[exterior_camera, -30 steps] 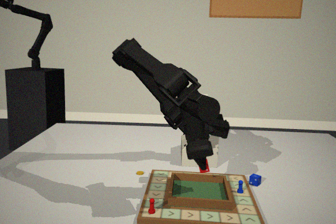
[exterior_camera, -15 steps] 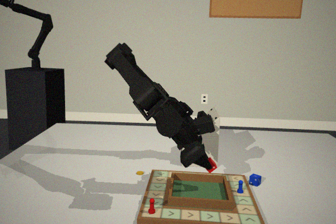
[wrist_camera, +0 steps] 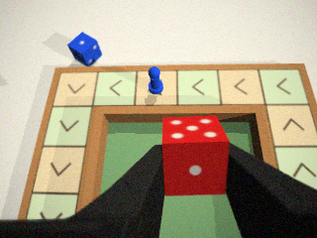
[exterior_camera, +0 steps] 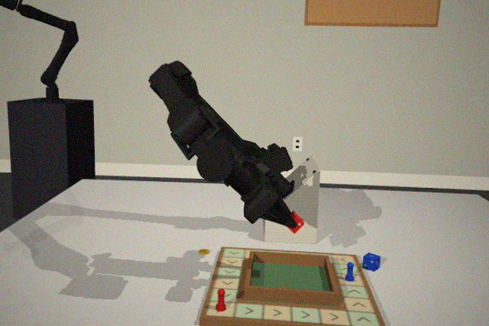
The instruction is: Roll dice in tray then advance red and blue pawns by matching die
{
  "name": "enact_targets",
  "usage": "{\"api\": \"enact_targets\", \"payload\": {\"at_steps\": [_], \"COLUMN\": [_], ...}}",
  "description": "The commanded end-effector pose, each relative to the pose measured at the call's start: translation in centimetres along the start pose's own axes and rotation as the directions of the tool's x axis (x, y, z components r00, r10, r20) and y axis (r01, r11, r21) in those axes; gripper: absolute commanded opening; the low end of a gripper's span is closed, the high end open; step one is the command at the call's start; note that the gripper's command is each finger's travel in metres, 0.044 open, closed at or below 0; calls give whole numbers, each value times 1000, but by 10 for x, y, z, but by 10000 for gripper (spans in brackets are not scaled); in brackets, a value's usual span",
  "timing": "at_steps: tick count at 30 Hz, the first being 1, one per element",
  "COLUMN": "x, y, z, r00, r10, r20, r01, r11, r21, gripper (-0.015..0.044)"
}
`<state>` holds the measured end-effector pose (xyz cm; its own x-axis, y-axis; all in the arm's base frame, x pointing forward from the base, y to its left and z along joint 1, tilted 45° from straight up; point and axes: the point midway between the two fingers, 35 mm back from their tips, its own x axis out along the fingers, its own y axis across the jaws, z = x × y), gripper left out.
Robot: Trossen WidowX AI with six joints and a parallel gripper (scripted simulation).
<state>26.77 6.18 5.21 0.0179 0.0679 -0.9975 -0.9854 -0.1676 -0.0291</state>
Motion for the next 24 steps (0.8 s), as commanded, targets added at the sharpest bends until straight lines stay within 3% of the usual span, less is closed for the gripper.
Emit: {"api": "enact_targets", "payload": {"at_steps": [1,19,24], "x": [-6,-5,-5], "y": [3,2,2], "z": [2,1,1], "r00": [1000,1000,1000], "r10": [7,8,8], "r20": [8,2,2], "r01": [-7,-8,-8], "r11": [1000,1000,1000], "r21": [5,0,0], "gripper": [0,0,131]}}
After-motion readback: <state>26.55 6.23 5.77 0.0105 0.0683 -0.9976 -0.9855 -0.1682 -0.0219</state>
